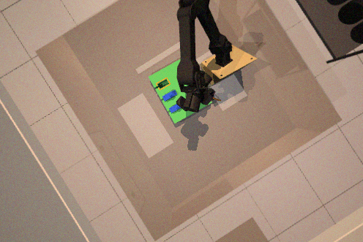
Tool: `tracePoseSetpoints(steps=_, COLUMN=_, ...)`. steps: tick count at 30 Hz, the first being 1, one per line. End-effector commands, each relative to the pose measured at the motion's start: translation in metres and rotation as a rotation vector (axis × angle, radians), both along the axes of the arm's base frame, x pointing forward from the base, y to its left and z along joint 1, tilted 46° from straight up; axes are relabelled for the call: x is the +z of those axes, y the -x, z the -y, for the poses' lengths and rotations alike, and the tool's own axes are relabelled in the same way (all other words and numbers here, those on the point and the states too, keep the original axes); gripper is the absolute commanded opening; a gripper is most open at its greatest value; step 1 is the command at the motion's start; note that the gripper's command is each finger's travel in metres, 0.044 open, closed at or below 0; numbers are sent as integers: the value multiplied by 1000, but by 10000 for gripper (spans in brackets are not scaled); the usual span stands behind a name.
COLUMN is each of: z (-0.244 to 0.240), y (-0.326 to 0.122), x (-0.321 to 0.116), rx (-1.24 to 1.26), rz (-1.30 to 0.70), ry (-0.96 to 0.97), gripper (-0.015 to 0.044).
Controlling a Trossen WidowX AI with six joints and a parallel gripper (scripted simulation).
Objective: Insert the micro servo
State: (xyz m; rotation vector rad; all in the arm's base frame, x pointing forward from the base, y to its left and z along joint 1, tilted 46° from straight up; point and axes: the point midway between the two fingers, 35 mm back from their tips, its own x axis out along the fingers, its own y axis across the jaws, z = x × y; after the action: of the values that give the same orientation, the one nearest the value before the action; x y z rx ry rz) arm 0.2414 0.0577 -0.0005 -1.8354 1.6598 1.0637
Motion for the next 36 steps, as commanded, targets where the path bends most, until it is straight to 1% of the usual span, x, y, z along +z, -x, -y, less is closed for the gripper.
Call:
tracePoseSetpoints(steps=1, z=4, y=19, x=-7, rx=65, rz=-124, ry=45, gripper=440)
tracePoseSetpoints(steps=5, z=7, y=35, x=-9, rx=125, rz=-232, ry=83, gripper=440)
tracePoseSetpoints(steps=7, z=8, y=38, x=-9, rx=135, rz=-251, ry=90, gripper=440)
tracePoseSetpoints(steps=14, z=9, y=38, x=-10, rx=135, rz=-251, ry=90, gripper=440)
tracePoseSetpoints(steps=20, z=26, y=40, x=-26, rx=135, rz=-251, ry=90, gripper=440)
tracePoseSetpoints(steps=36, z=38, y=42, x=-38, rx=135, rz=-251, ry=91, gripper=440)
